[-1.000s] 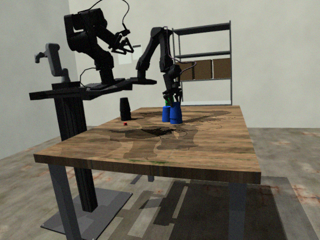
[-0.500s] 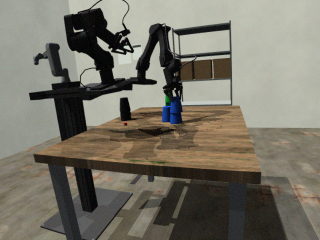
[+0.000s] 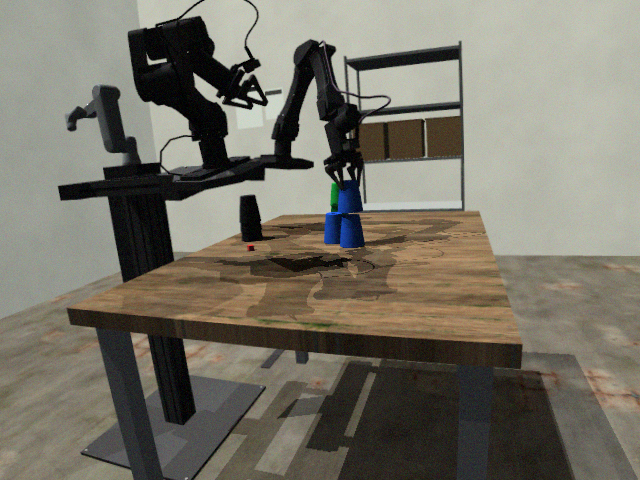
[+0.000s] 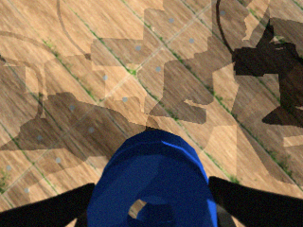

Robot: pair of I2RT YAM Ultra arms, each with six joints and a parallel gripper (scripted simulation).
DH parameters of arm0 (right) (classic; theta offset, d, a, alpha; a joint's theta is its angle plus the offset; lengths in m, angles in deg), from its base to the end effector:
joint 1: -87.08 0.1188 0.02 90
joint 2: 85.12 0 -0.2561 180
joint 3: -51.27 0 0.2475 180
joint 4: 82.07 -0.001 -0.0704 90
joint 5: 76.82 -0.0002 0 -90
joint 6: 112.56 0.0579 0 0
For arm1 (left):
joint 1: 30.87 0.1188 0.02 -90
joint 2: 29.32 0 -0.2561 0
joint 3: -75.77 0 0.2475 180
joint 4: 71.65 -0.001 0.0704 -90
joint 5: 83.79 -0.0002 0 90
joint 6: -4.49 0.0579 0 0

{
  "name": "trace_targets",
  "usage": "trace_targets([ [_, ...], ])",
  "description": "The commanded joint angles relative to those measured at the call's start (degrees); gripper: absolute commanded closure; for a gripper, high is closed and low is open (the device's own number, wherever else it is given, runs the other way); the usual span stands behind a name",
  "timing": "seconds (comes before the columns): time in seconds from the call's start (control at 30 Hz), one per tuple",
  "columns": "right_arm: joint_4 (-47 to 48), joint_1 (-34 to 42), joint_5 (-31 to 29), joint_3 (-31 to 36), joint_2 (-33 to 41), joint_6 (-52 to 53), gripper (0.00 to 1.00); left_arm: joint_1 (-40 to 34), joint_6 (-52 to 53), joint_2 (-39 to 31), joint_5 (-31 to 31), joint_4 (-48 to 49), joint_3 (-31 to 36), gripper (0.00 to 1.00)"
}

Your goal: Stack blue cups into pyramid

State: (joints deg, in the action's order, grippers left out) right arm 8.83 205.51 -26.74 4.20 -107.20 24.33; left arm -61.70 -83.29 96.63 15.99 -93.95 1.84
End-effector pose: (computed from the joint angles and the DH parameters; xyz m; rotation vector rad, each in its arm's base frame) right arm 0.0047 0.0673 0.2163 -1.2222 2.0343 0.4294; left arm 0.3120 -0.1736 0.0083 0.7734 2.7242 0.1384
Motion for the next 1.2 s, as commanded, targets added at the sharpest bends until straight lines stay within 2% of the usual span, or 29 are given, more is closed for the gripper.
trace_targets([
  [0.0,-0.48,0.59,-1.37,-0.1,0.69,0.38,0.0,-1.3,-0.66,-3.38,0.46,-3.4,-2.02,1.0],
  [0.3,-0.48,0.59,-1.37,-0.1,0.69,0.38,0.0,-1.52,-0.62,-4.84,0.46,-2.98,-1.3,1.0],
  [0.5,-0.48,0.59,-1.37,-0.1,0.69,0.38,0.0,-1.44,-0.5,-8.25,0.4,0.8,6.15,1.0],
  [0.7,-0.48,0.59,-1.37,-0.1,0.69,0.38,0.0,-1.48,-0.37,-10.28,0.49,1.16,9.82,1.0],
  [1.17,-0.48,0.59,-1.37,-0.1,0.69,0.38,0.0,-1.47,-0.29,-6.3,0.47,3.56,9.38,1.0],
])
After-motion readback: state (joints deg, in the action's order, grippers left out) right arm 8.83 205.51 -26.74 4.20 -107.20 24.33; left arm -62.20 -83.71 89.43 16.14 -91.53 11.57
